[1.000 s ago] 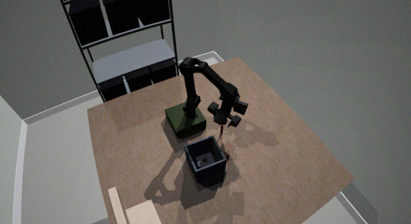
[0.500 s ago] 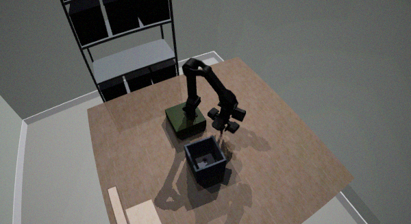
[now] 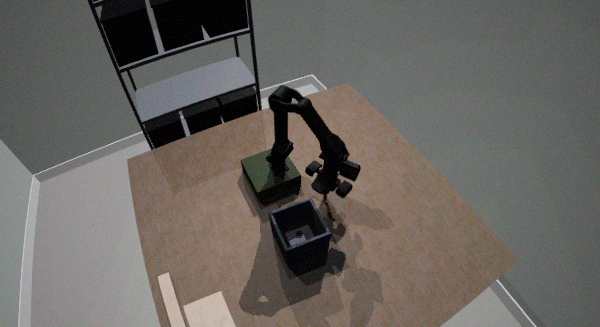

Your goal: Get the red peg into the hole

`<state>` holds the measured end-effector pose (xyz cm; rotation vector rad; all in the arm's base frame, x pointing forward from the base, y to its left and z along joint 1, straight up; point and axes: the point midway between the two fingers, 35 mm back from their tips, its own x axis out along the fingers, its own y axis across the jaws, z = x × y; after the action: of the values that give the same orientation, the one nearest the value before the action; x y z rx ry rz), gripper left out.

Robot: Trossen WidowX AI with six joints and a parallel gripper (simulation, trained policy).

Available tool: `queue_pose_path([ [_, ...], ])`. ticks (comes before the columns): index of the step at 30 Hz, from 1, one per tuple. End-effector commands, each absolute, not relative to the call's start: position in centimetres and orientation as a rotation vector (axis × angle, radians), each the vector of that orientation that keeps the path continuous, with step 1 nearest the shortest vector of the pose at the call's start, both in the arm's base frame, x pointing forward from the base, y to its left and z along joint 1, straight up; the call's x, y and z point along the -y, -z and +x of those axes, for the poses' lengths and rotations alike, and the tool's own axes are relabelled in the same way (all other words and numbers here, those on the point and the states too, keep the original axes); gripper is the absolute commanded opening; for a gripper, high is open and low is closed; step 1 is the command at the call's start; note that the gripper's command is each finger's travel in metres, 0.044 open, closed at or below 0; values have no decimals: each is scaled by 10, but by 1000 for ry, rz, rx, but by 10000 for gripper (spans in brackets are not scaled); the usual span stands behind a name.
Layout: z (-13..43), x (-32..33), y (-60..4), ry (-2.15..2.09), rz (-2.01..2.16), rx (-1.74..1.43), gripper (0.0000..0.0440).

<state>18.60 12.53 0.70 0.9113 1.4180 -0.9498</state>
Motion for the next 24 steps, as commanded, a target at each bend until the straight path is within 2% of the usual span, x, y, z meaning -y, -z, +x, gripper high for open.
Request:
queue_pose_path([
  [1, 194, -129, -18, 916, 964, -1401, 0],
  [24, 237, -122, -108, 746, 1150, -1269, 0],
])
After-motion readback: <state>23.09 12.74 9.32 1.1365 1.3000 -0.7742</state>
